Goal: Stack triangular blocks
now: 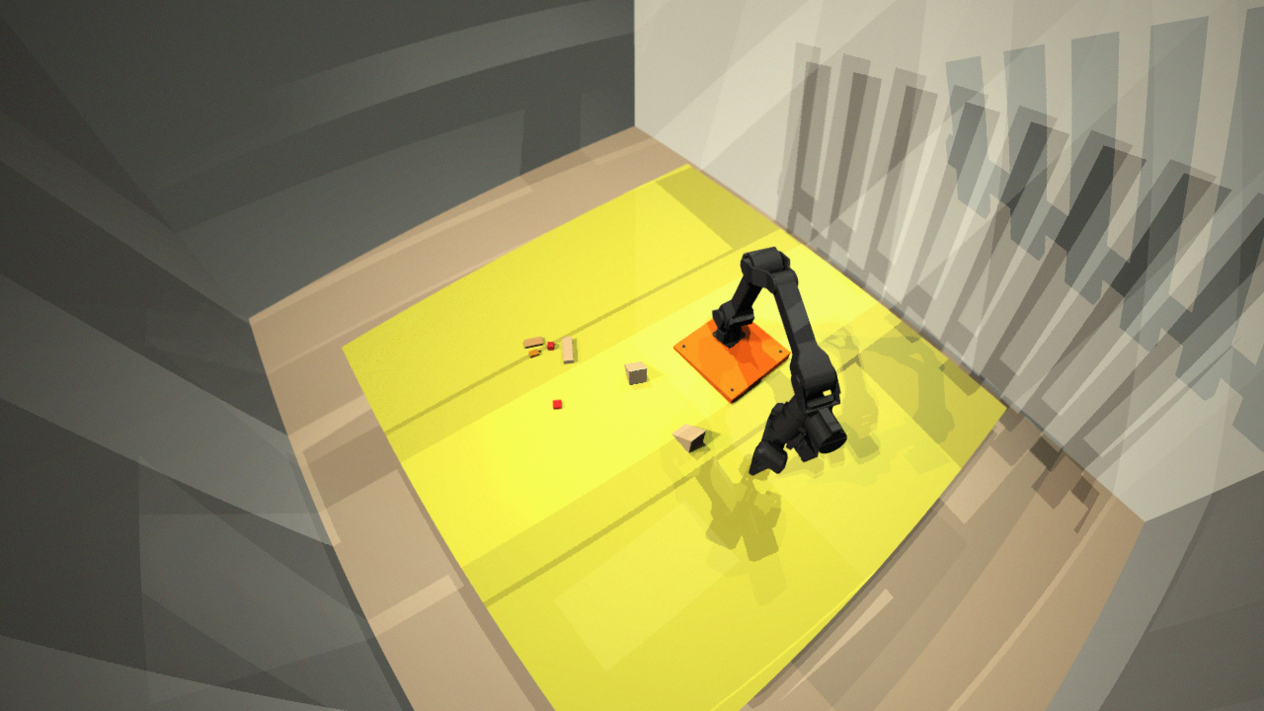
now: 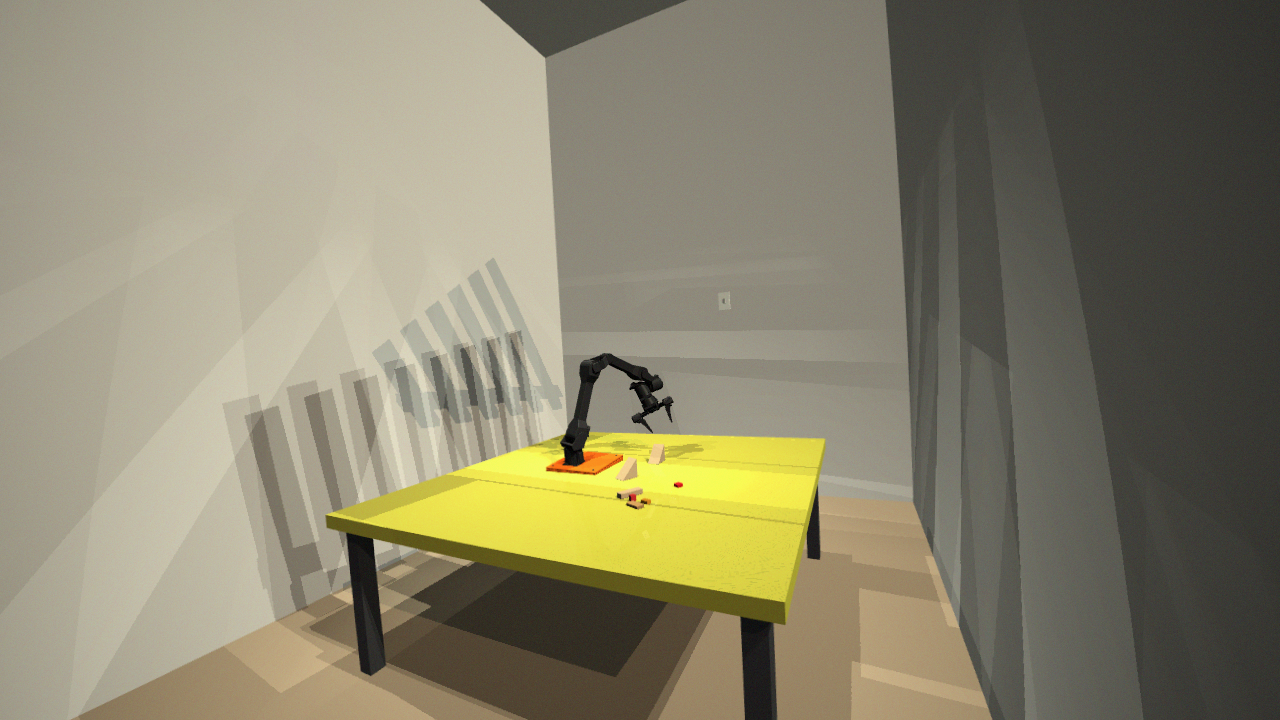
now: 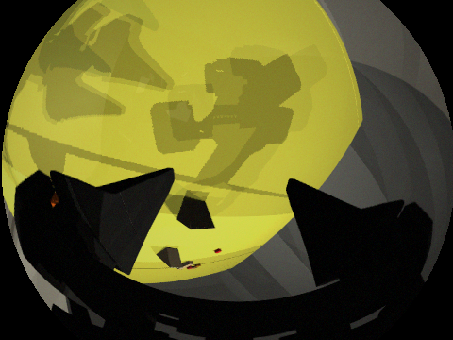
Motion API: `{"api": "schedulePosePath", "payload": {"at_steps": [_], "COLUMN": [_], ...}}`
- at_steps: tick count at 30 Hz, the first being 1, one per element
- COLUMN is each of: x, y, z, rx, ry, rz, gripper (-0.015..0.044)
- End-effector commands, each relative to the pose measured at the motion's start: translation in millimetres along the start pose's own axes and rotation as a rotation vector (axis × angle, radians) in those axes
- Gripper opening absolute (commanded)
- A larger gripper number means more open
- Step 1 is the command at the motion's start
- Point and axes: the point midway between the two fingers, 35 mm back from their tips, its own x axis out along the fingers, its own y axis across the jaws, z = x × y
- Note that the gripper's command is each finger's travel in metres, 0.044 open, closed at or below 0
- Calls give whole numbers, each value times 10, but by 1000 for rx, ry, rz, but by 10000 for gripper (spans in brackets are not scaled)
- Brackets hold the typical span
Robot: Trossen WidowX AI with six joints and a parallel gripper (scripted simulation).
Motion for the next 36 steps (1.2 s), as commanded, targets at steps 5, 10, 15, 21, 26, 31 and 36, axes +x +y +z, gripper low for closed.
{"api": "schedulePosePath", "payload": {"at_steps": [5, 10, 15, 21, 26, 31, 36], "x": [305, 309, 309, 374, 445, 516, 585], "y": [-123, -120, -120, -88, -51, -12, 29], "z": [-1056, -1172, -1172, -1177, -1185, -1193, -1202], "rx": [209, 236, 236, 237, 239, 241, 243], "ry": [227, 247, 247, 251, 255, 259, 263], "rz": [479, 532, 532, 533, 534, 535, 536], "gripper": [440, 440, 440, 440, 440, 440, 440]}}
